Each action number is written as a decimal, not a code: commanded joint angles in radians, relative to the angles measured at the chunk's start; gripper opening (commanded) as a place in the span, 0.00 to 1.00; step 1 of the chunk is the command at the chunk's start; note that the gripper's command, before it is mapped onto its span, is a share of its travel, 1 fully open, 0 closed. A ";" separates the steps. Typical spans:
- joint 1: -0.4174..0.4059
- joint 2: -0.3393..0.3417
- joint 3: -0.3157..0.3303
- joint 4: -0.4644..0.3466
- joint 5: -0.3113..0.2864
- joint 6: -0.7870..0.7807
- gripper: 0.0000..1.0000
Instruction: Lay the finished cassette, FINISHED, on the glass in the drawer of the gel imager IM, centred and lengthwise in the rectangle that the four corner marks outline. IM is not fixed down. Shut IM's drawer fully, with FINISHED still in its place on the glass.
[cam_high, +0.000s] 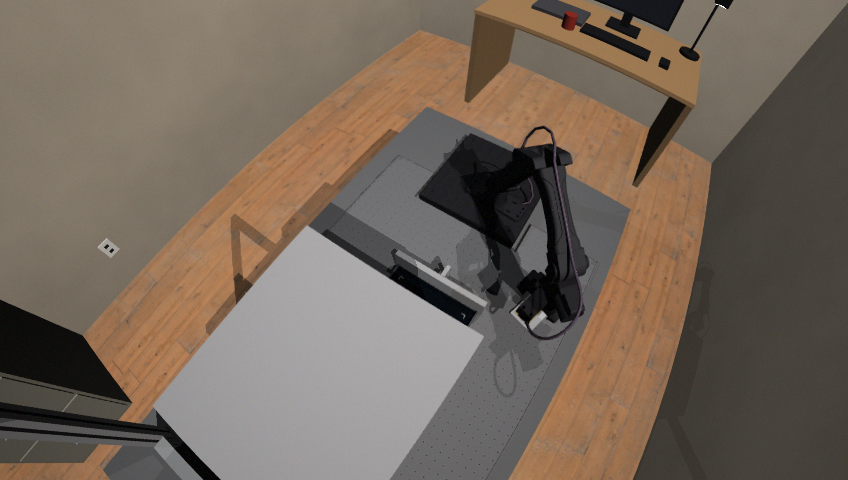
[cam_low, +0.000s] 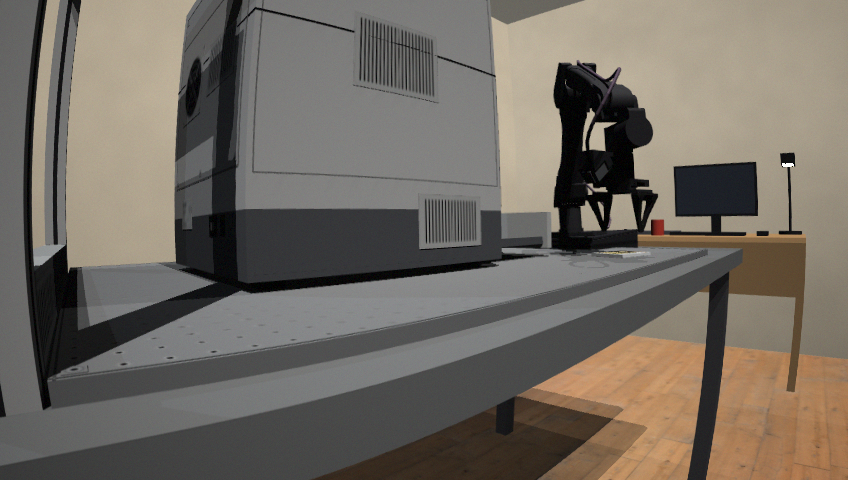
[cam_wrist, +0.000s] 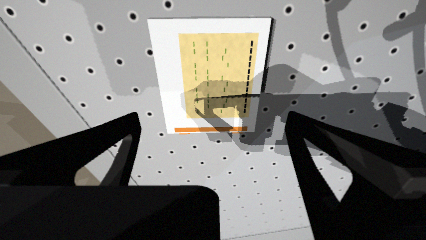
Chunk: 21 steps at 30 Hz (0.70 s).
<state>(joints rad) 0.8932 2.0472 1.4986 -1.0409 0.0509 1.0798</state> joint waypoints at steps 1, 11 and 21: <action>-0.002 -0.022 0.009 0.030 0.016 -0.008 1.00; -0.005 0.018 -0.027 0.079 0.016 -0.011 1.00; -0.011 0.041 -0.064 0.115 0.016 -0.014 1.00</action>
<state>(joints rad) 0.8886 2.0781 1.4548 -0.9588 0.0509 1.0760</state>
